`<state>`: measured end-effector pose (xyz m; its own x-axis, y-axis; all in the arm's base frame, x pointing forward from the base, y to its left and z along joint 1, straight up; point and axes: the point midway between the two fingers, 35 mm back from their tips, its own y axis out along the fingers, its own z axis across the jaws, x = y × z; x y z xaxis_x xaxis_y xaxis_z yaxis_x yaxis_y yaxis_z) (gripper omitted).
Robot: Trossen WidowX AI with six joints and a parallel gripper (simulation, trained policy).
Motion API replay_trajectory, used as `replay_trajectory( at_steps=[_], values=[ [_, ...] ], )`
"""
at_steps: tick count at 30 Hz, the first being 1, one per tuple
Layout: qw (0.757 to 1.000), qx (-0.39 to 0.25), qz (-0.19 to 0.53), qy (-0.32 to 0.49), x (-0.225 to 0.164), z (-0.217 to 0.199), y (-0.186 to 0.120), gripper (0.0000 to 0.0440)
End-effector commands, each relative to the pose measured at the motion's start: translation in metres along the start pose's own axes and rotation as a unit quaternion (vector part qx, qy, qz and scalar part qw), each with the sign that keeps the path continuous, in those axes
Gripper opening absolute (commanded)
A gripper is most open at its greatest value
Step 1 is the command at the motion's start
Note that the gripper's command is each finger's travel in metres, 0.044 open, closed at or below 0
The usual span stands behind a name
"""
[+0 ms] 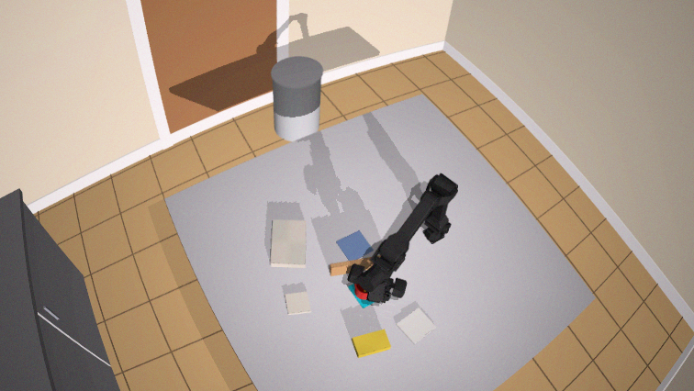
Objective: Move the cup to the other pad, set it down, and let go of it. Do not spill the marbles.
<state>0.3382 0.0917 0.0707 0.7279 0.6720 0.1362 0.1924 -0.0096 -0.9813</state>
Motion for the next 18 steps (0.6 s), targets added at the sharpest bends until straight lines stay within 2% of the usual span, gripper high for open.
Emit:
replay_trajectory(
  at_steps=[1,10,18],
  values=[
    [1.0,0.002,-0.018,0.004,0.002,0.0,-0.009,0.0135],
    [0.999,0.008,-0.041,0.007,-0.004,0.003,-0.027,0.0167],
    [0.998,0.007,-0.067,0.013,-0.006,0.004,-0.046,0.0215]
  ],
)
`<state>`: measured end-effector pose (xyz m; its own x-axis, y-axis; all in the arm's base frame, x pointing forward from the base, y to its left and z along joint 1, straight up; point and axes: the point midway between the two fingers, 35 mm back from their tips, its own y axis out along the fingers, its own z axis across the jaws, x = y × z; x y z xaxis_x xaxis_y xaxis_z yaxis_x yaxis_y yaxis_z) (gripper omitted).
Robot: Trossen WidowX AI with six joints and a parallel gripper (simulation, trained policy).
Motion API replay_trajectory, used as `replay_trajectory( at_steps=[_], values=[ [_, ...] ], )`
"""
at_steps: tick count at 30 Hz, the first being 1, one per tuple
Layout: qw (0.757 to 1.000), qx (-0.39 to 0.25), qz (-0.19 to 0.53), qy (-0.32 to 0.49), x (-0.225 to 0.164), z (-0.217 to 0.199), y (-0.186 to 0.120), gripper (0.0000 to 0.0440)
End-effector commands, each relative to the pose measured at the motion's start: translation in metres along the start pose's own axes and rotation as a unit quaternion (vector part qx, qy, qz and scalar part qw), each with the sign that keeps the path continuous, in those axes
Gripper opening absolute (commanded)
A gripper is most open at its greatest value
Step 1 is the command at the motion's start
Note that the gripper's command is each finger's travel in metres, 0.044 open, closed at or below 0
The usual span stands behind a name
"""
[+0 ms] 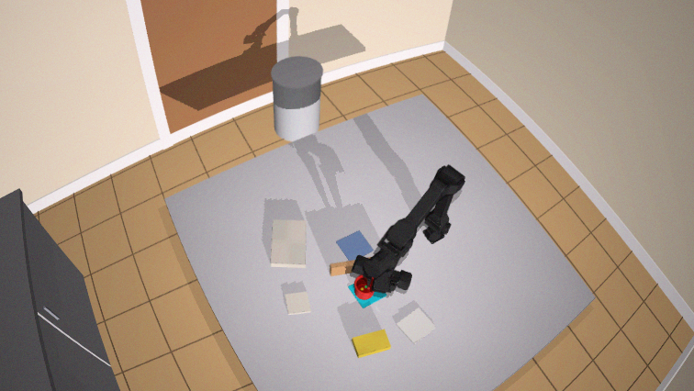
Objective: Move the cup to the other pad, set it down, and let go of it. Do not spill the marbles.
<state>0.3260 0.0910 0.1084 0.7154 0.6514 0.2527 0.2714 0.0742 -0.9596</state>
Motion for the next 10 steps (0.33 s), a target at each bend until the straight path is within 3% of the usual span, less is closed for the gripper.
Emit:
replay_trajectory(
  at_steps=[1,6,10],
  values=[
    [1.0,0.002,-0.012,0.003,-0.001,0.002,-0.009,0.022],
    [0.999,-0.004,-0.033,0.007,0.003,0.0,-0.024,0.025],
    [0.999,-0.011,-0.051,0.009,0.006,-0.004,-0.037,0.0302]
  ],
)
